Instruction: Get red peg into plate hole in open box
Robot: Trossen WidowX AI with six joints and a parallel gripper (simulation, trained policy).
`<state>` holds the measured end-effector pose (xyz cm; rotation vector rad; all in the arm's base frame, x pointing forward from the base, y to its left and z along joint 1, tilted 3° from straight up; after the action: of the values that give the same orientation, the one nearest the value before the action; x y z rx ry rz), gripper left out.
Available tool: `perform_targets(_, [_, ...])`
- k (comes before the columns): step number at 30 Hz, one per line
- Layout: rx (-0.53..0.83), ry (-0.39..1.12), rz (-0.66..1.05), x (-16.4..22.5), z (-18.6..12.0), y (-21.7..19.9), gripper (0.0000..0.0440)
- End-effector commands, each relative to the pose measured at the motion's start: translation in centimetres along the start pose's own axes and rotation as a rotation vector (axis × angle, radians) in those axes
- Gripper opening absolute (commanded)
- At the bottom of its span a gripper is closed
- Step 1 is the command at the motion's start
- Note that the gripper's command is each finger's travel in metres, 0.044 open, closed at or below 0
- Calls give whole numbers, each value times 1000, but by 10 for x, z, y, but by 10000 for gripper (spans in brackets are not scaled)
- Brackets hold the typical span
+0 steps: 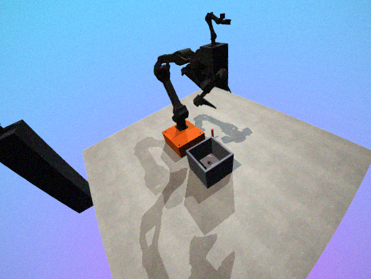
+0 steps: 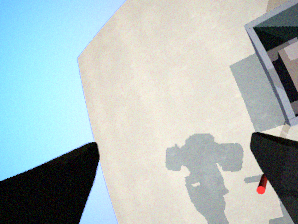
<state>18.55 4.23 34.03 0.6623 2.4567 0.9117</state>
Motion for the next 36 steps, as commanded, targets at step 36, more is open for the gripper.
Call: perform_targets(36, [680,186,775,81,84,-36,440])
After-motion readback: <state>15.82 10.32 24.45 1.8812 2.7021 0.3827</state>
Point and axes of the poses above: the point midway between the two fingers, 35 mm back from their tips, its own z axis out along the fingers, its own y axis across the jaws, x = y × z, the point moved 9 cm from there along -z, back along the fingers, and after that the axes turned 6 degrees about z, right-handed, at the moved point
